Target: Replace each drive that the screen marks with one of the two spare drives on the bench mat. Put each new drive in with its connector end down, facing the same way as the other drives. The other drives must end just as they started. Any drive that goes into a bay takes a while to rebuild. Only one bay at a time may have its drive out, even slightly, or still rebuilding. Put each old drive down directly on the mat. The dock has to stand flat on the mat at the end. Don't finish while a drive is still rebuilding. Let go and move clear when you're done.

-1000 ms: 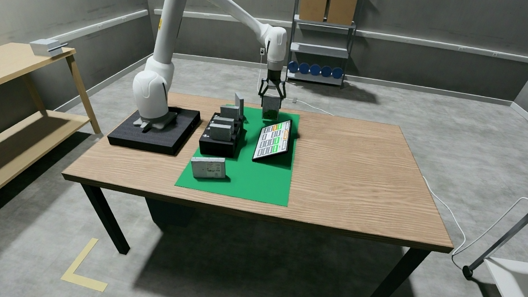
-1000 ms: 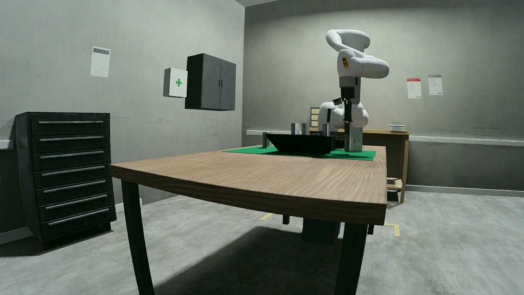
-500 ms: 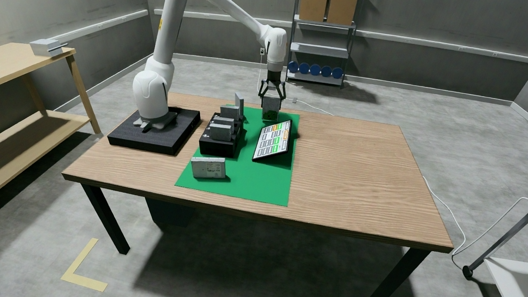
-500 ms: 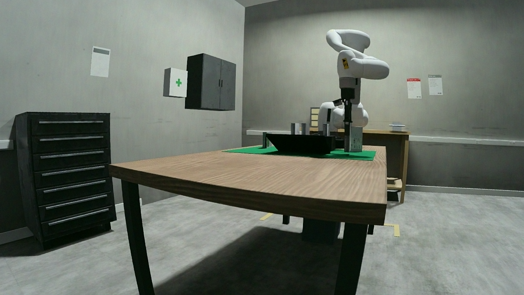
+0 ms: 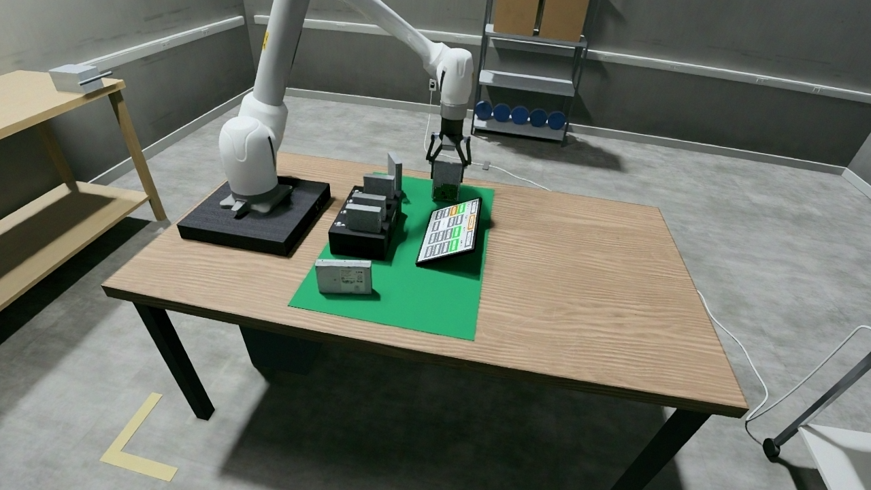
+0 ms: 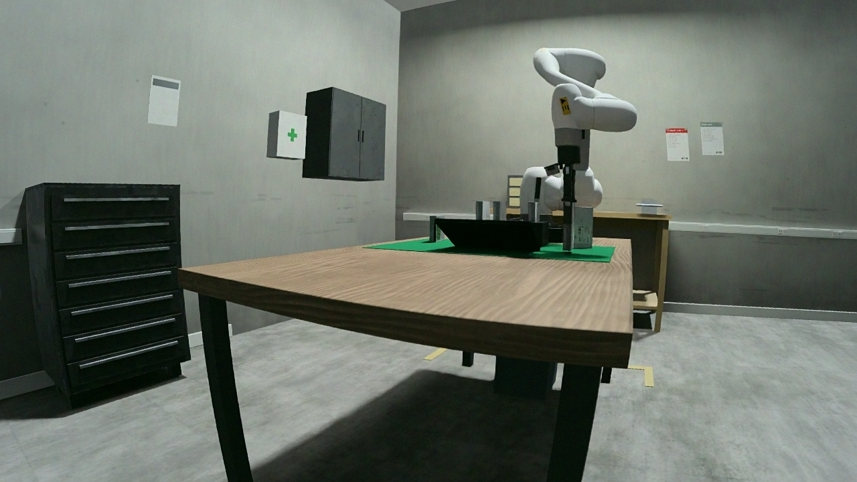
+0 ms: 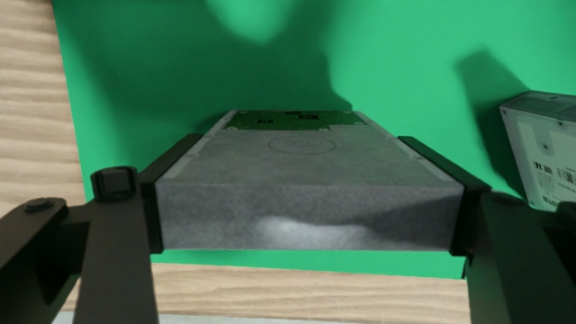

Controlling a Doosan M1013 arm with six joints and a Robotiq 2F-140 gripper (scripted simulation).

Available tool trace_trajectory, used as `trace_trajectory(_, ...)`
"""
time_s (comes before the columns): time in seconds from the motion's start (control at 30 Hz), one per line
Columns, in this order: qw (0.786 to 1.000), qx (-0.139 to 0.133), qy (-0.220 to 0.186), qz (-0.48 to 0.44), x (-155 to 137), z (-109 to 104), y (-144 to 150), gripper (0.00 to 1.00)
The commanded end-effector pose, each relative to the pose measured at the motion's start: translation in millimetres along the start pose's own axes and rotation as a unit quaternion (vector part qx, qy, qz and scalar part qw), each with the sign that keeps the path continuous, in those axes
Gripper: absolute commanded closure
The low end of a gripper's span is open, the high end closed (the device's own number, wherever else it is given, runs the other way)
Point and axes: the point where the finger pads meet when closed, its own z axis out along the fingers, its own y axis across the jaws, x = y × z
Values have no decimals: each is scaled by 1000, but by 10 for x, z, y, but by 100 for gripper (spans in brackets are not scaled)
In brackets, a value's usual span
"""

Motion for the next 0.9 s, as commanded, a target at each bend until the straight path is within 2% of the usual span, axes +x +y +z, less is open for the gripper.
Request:
trace_trajectory(0.0,1000,1,0,0,-2,8,-4,90)
trace_trajectory(0.87,1000,1,0,0,-2,88,-4,90)
